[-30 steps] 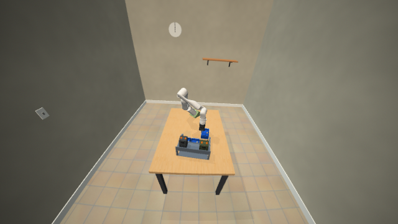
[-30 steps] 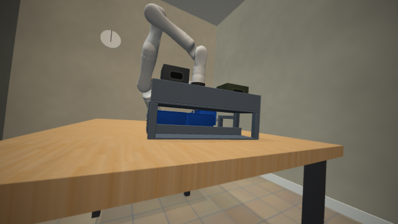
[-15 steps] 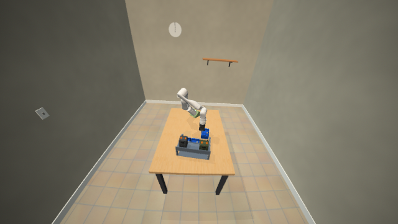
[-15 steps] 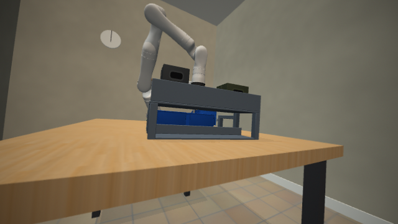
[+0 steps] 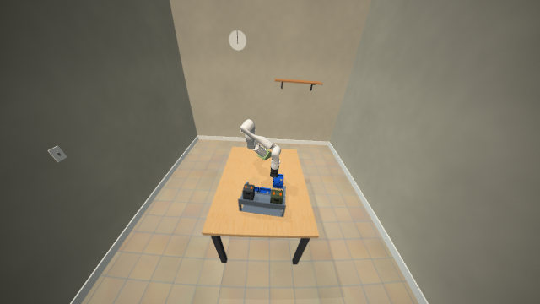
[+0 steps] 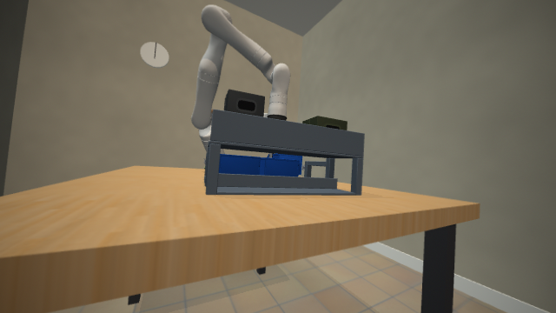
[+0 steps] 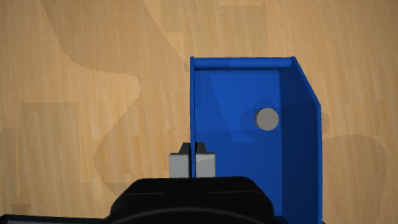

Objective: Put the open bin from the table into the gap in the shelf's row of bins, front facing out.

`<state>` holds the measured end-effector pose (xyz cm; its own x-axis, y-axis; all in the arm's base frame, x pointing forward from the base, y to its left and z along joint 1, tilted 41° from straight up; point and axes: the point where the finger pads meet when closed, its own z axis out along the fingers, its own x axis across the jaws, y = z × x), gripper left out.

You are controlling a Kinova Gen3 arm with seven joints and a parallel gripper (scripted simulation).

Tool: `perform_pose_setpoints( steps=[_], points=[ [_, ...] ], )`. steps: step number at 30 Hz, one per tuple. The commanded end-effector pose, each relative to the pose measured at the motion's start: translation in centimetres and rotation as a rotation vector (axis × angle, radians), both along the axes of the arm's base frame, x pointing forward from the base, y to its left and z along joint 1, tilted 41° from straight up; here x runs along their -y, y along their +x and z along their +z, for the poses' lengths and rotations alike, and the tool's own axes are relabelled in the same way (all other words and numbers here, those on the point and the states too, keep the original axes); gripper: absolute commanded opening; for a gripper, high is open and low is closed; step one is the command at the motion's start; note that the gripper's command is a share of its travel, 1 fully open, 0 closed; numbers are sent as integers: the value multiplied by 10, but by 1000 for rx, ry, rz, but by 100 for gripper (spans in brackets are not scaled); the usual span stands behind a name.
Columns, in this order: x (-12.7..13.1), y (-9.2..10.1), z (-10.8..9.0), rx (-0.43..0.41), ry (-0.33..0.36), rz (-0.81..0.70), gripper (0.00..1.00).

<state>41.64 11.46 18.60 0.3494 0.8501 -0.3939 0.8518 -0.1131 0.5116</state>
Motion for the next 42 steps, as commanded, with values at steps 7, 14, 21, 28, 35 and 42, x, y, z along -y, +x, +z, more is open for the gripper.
perform_pose_setpoints(
  steps=[7,14,21,28,35,42],
  points=[
    [-1,2,3,-32,17,-17,0],
    [-2,2,5,-64,31,-32,0],
    [-3,2,8,-115,52,-55,0],
    [-4,3,10,-146,66,-69,0],
    [-5,3,12,-173,77,-82,0],
    [-5,3,12,-178,79,-84,0]
  ],
)
